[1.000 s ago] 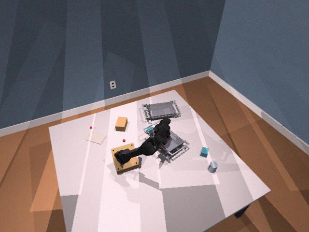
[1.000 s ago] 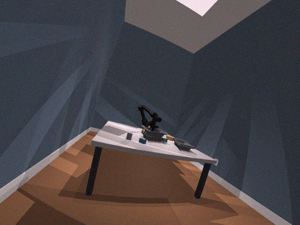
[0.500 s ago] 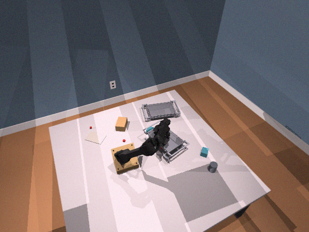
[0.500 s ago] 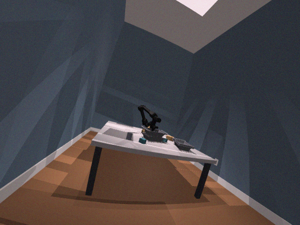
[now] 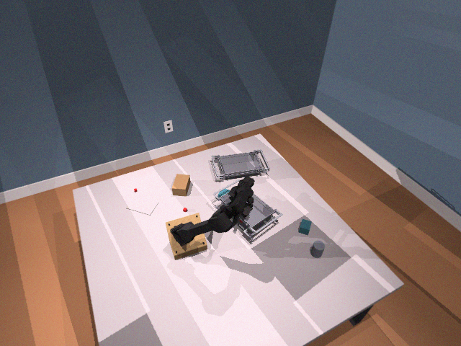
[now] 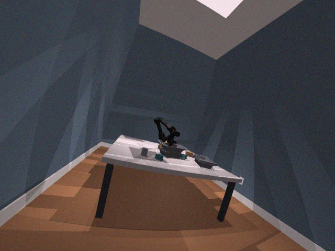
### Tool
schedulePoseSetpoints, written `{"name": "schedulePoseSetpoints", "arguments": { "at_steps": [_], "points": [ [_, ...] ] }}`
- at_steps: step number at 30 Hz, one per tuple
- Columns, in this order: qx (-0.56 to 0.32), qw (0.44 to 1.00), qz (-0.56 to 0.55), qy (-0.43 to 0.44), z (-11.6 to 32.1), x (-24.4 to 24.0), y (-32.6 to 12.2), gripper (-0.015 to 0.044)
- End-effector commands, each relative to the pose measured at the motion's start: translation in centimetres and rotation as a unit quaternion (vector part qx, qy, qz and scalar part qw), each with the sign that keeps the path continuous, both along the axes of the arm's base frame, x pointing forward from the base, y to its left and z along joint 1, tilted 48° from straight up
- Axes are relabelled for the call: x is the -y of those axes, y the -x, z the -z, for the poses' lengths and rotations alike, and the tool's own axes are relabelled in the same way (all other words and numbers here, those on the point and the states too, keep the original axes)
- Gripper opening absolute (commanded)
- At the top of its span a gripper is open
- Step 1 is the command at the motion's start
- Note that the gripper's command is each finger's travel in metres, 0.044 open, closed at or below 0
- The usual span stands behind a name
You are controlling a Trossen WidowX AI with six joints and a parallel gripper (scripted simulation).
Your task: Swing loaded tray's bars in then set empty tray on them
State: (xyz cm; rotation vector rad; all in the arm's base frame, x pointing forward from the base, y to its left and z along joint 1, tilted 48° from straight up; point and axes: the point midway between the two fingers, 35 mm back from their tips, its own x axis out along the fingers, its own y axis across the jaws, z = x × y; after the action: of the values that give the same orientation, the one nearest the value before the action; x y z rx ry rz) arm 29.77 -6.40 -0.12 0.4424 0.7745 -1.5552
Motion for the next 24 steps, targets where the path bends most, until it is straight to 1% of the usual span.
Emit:
{"name": "schedulePoseSetpoints", "arguments": {
  "at_steps": [1,24],
  "points": [
    [-0.008,1.000,0.004,0.000,0.11,0.39,0.38,0.0015],
    [-0.008,1.000,0.004,0.000,0.11,0.39,0.38,0.0352]
  ]
}}
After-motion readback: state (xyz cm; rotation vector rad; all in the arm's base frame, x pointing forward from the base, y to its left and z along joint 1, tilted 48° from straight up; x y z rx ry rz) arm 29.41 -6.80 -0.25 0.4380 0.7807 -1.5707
